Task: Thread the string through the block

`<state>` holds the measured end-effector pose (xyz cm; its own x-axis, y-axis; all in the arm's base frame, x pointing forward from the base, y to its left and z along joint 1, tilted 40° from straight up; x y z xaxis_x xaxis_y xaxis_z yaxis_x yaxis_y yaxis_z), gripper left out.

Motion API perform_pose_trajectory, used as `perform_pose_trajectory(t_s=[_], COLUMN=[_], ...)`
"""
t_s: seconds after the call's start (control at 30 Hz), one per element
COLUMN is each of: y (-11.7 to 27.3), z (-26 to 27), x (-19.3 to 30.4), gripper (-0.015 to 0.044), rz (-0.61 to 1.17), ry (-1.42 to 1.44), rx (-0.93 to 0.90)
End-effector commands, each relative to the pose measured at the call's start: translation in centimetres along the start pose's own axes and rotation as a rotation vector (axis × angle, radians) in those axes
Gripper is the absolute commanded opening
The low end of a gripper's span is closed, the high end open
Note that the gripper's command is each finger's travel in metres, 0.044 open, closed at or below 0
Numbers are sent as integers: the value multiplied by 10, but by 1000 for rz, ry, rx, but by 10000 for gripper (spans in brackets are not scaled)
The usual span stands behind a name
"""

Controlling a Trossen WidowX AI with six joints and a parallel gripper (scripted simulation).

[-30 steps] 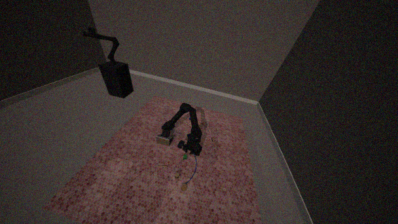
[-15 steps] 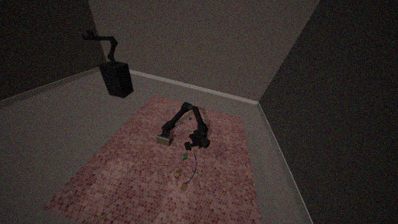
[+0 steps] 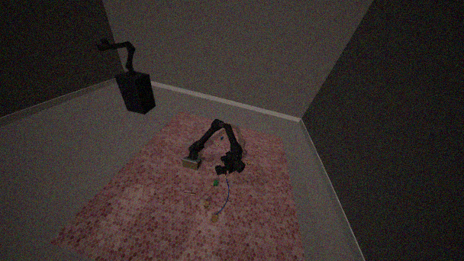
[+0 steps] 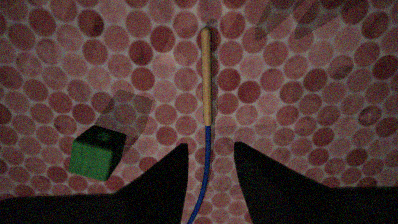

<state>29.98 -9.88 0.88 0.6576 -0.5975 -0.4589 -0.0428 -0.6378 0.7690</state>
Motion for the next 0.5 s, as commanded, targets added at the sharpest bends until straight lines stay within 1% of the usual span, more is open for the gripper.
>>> perform_pose_trajectory(t_s=[0.0, 0.47], y=[0, -18], z=[-1, -1], x=[0, 1], gripper=[123, 123], rz=[-1, 0], ry=[3, 3], rx=[3, 3])
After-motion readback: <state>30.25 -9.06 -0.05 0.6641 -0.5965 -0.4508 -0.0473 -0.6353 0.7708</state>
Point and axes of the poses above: the point midway between the two fingers, 35 mm back from their tips, its own y axis back along the fingers, its own z axis across the jaws, x = y × z, the point moved 1 cm from there along y, back along the fingers, and after that the axes turned 10 degrees about y, right-handed, at the moved point
